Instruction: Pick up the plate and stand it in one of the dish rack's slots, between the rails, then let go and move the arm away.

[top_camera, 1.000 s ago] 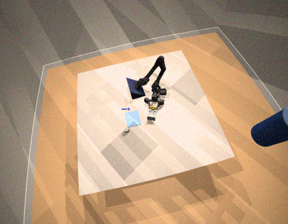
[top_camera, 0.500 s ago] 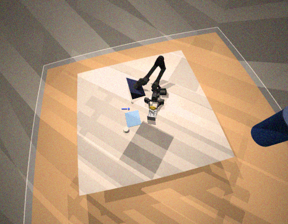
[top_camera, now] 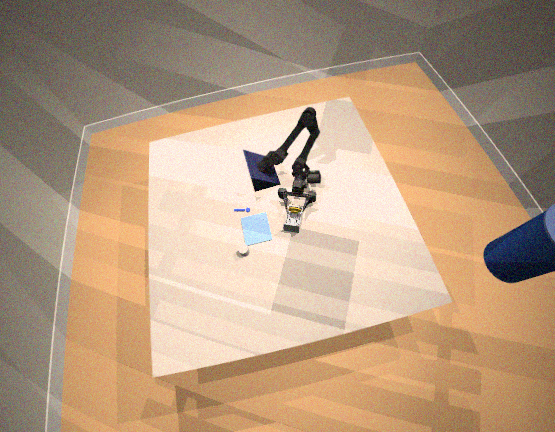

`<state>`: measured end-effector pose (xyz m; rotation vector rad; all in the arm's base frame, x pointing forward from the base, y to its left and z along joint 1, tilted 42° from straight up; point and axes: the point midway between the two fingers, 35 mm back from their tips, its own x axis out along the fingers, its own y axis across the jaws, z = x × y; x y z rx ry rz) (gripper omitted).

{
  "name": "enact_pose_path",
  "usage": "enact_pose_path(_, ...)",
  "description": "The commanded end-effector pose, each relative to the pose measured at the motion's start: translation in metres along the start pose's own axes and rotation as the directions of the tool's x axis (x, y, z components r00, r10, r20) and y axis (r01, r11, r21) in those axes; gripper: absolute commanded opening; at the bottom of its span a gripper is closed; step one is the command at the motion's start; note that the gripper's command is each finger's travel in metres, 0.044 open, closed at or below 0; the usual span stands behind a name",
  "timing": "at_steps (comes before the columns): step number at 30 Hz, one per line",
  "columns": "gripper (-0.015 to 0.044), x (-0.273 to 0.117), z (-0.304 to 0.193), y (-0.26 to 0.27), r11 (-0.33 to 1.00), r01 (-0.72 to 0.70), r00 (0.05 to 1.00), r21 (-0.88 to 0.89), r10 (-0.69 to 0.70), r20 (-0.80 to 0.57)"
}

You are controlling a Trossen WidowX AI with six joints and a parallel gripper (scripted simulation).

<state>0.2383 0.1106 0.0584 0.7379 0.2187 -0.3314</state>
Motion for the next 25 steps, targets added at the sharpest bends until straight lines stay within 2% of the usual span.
enact_pose_path(1,0.0400,0.001,0.004,0.001,1.000,0.004,1.000,0.000,-0.004,-0.002)
enact_pose_path(15,0.0400,0.007,0.113,0.009,1.000,0.005,1.000,-0.015,-0.005,0.010)
enact_pose_path(20,0.0400,0.006,0.118,0.008,1.000,0.004,1.000,-0.023,-0.004,0.012)
enact_pose_path(25,0.0400,0.016,0.118,0.002,0.987,0.067,0.997,-0.146,-0.073,-0.036)
